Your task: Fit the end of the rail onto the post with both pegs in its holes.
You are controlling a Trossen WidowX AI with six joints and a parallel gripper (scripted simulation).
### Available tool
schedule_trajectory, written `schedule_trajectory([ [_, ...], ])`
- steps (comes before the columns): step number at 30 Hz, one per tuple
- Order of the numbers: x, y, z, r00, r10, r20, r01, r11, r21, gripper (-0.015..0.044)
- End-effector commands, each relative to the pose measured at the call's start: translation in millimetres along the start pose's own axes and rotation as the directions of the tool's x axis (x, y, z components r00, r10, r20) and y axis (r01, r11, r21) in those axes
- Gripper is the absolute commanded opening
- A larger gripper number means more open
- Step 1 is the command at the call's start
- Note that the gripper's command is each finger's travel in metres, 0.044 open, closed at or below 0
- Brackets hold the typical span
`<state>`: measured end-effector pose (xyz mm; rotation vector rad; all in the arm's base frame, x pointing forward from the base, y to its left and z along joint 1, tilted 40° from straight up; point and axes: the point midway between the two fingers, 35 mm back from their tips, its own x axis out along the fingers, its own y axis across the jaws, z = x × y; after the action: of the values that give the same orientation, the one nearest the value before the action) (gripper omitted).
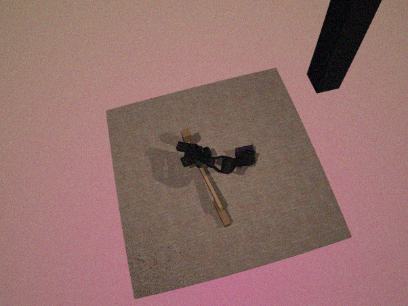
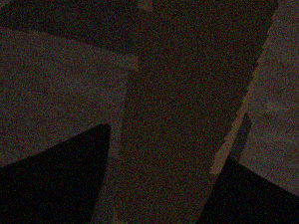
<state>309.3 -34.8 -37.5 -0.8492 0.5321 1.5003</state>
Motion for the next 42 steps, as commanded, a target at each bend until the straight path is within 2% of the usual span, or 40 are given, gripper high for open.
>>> schedule_trajectory([
  [1, 0.8, -0.3, 0.7, 1.000, -0.001, 0.003, 0.001, 1.000, 0.004, 0.0066],
  [7, 0.8, -0.3, 0.7, 1.000, -0.001, 0.003, 0.001, 1.000, 0.004, 0.0026],
  [8, 0.8, -0.3, 0.7, 1.000, -0.001, 0.003, 0.001, 1.000, 0.004, 0.0000],
  [42, -11.5, -1.2, -0.2, 1.000, -0.001, 0.002, 0.001, 1.000, 0.004, 0.0000],
])
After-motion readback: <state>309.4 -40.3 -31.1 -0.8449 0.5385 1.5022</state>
